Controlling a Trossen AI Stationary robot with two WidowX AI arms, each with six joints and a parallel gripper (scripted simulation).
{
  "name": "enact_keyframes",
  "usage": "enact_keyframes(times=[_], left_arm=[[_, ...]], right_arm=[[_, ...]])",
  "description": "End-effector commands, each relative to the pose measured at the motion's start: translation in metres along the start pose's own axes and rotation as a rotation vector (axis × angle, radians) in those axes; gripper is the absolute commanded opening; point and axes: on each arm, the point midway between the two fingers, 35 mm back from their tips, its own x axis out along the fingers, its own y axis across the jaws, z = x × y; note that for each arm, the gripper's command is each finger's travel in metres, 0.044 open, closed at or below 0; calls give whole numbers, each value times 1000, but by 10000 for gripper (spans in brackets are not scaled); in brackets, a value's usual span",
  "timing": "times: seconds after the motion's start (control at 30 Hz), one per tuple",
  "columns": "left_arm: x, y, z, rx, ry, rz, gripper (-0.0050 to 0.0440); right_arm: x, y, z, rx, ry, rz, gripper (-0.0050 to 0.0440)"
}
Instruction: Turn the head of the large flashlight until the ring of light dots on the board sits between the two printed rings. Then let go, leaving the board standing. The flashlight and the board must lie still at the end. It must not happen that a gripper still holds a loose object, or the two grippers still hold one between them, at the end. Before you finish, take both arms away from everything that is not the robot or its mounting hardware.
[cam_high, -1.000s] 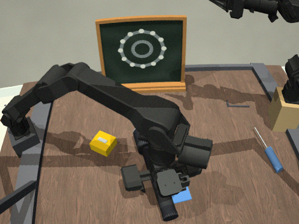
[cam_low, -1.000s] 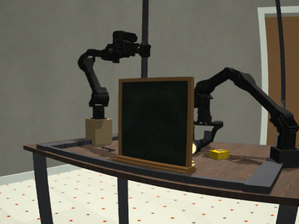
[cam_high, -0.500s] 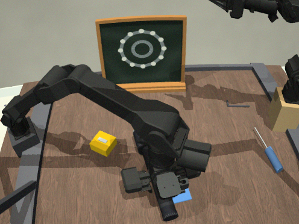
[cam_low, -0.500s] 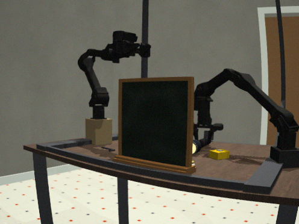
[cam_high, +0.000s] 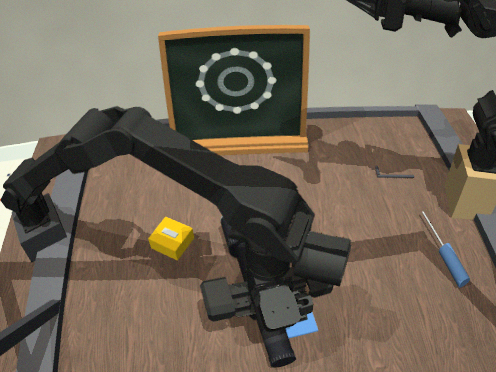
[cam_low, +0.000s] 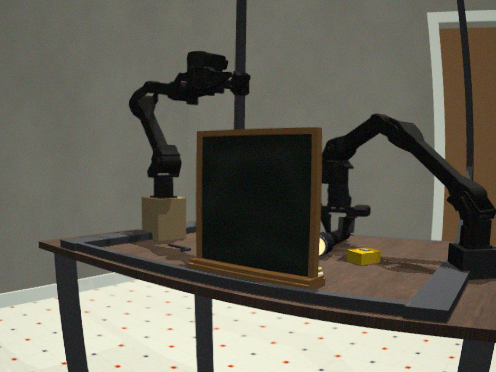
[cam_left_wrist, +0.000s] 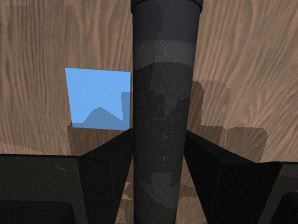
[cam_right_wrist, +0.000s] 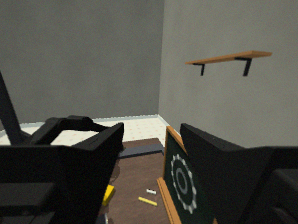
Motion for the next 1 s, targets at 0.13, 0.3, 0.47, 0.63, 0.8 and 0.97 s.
enact_keyframes(times=[0.13, 0.3, 0.47, 0.63, 0.8, 0.97], left_arm=[[-13, 4, 3, -3, -21, 27, 130], [-13, 4, 3, -3, -21, 27, 130], [-13, 4, 4, -4, -21, 28, 130], [-13, 4, 4, -4, -21, 28, 130], [-13, 4, 4, -4, -21, 28, 130], [-13, 4, 4, -4, -21, 28, 130]], right_arm=[[-1, 0, 7, -3, -15, 1, 440], [-1, 0, 7, -3, -15, 1, 440], [-1, 0, 7, -3, -15, 1, 440], [-1, 0, 7, -3, -15, 1, 440], [14, 6, -2, -80, 42, 22, 440], [37, 15, -21, -227, 138, 64, 440]])
